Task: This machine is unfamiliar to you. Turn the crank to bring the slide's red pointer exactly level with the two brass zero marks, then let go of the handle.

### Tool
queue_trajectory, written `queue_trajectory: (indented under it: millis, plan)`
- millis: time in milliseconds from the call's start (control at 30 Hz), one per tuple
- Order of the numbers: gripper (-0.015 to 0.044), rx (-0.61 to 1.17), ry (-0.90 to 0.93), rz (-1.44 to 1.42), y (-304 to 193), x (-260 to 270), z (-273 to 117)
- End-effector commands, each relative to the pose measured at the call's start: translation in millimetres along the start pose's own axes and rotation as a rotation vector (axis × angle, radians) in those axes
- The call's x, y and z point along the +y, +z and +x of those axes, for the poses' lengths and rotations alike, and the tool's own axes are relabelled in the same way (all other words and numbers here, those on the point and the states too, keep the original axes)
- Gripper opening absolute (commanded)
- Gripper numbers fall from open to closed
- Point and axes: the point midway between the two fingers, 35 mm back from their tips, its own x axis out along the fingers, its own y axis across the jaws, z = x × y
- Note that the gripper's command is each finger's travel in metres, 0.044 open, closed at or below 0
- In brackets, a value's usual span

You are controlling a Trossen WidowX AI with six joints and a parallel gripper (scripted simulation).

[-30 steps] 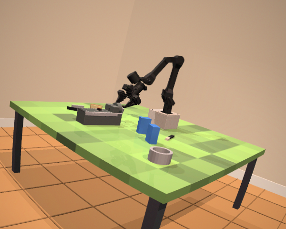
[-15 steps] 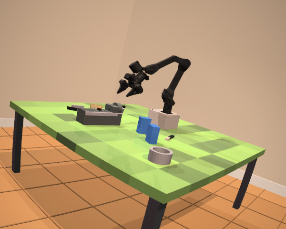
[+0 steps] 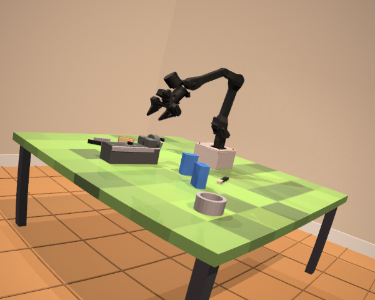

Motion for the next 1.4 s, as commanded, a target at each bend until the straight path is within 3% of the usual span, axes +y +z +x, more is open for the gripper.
queue_trajectory:
  millis: [0, 333, 633, 1367]
  plan:
    - [0.0440, 0.001, -0.022, -0.005, 18.5, 3.0, 13.6]
    - [0.0440, 0.006, -0.068, -0.025, 55.4, 19.9, 51.9]
    - [0.0440, 0.006, -0.068, -0.025, 17.7, 22.4, 92.7]
    - [0.0440, 0.006, -0.067, -0.027, 31.1, 21.5, 80.2]
